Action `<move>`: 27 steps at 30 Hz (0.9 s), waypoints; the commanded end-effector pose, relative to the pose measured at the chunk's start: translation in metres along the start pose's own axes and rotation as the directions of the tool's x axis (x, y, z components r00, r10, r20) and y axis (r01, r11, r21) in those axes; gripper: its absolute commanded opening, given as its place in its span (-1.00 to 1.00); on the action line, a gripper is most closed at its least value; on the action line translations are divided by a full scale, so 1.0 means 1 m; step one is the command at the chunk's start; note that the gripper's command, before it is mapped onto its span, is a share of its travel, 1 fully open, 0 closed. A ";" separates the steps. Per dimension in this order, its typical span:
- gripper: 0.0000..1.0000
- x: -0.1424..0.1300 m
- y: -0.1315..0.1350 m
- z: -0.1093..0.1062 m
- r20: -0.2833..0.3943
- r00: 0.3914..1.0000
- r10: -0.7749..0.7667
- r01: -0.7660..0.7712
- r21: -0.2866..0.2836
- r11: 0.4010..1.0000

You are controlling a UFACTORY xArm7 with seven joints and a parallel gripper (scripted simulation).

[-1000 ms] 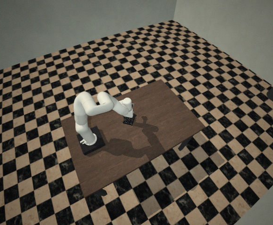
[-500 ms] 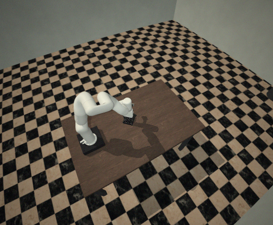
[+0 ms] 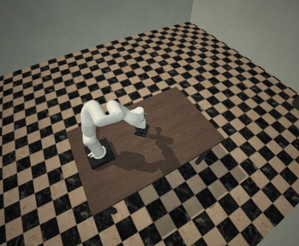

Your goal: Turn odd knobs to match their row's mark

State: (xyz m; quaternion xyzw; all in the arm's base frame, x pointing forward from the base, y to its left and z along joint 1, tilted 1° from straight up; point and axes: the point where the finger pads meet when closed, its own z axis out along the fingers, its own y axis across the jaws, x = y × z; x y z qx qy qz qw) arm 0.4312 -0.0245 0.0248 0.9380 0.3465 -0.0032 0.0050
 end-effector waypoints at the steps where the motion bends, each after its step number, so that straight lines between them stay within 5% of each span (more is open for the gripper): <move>1: 1.00 0.001 0.001 -0.001 -0.003 1.000 0.000 0.000 -0.003 1.000; 27: 1.00 -0.038 0.000 -0.001 -0.002 1.000 0.000 0.000 -0.003 1.000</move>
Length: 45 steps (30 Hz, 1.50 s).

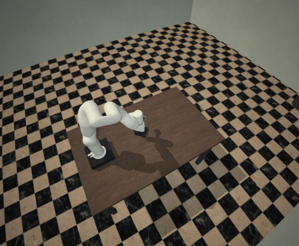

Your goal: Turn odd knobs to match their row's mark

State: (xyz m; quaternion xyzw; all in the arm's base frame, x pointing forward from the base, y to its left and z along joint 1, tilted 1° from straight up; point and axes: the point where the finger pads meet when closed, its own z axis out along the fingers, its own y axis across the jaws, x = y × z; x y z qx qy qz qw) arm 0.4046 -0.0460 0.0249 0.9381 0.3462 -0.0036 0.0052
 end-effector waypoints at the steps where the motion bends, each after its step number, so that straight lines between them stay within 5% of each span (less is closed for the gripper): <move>1: 1.00 -0.006 0.001 -0.001 -0.003 1.000 0.000 0.000 -0.003 1.000; 45: 1.00 -0.018 0.001 -0.001 -0.003 1.000 0.000 0.000 -0.003 1.000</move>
